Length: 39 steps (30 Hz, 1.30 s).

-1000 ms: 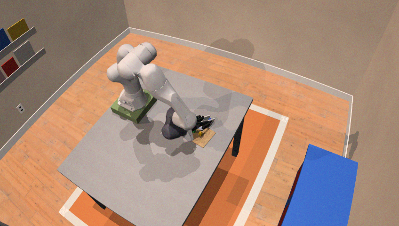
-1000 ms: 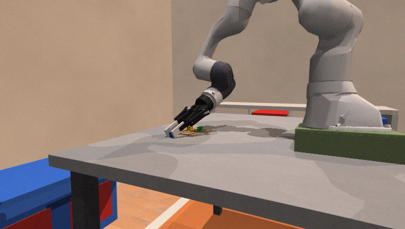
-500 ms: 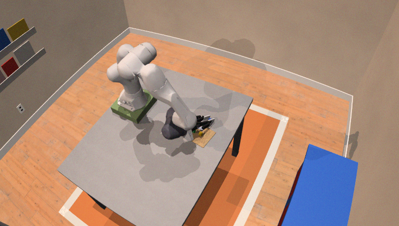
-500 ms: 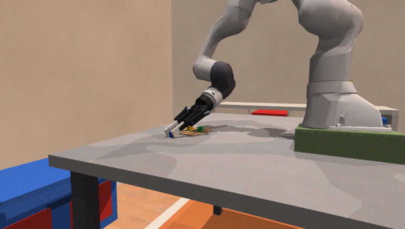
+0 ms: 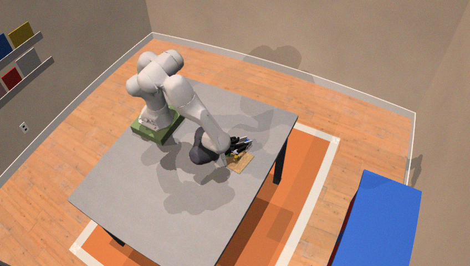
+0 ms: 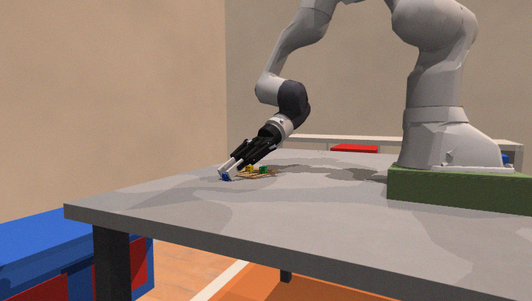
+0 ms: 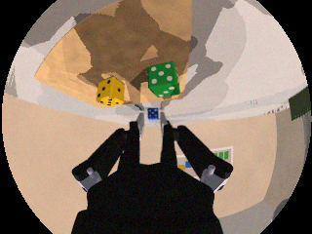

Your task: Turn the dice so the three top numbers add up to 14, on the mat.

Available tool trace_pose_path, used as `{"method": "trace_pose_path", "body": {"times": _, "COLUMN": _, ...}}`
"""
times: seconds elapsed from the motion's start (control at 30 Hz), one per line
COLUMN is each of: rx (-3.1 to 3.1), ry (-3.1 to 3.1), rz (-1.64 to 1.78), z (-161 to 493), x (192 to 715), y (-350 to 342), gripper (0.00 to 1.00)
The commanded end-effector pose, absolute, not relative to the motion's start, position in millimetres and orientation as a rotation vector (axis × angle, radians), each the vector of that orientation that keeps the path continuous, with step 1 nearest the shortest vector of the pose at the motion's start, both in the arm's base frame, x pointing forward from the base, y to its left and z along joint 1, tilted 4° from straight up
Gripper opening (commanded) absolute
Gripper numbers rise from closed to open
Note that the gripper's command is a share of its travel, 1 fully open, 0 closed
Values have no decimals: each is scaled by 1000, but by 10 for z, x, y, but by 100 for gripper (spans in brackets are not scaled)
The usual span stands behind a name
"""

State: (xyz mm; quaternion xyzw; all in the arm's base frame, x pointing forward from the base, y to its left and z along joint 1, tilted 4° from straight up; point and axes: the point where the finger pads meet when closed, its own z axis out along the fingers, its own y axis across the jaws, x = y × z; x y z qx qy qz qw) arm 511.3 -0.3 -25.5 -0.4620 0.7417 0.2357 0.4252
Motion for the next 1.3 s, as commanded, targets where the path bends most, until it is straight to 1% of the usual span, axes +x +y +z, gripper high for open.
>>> {"method": "trace_pose_path", "body": {"times": 0.0, "rx": -1152, "ry": 1856, "rz": 592, "z": -206, "x": 5067, "y": -79, "gripper": 21}}
{"method": "trace_pose_path", "body": {"times": 0.3, "rx": -1152, "ry": 1856, "rz": 592, "z": -48, "x": 4943, "y": -301, "gripper": 21}}
{"method": "trace_pose_path", "body": {"times": 0.7, "rx": -1152, "ry": 1856, "rz": 592, "z": 8, "x": 4929, "y": -323, "gripper": 21}}
{"method": "trace_pose_path", "body": {"times": 1.27, "rx": -1152, "ry": 1856, "rz": 592, "z": 546, "x": 4926, "y": -281, "gripper": 21}}
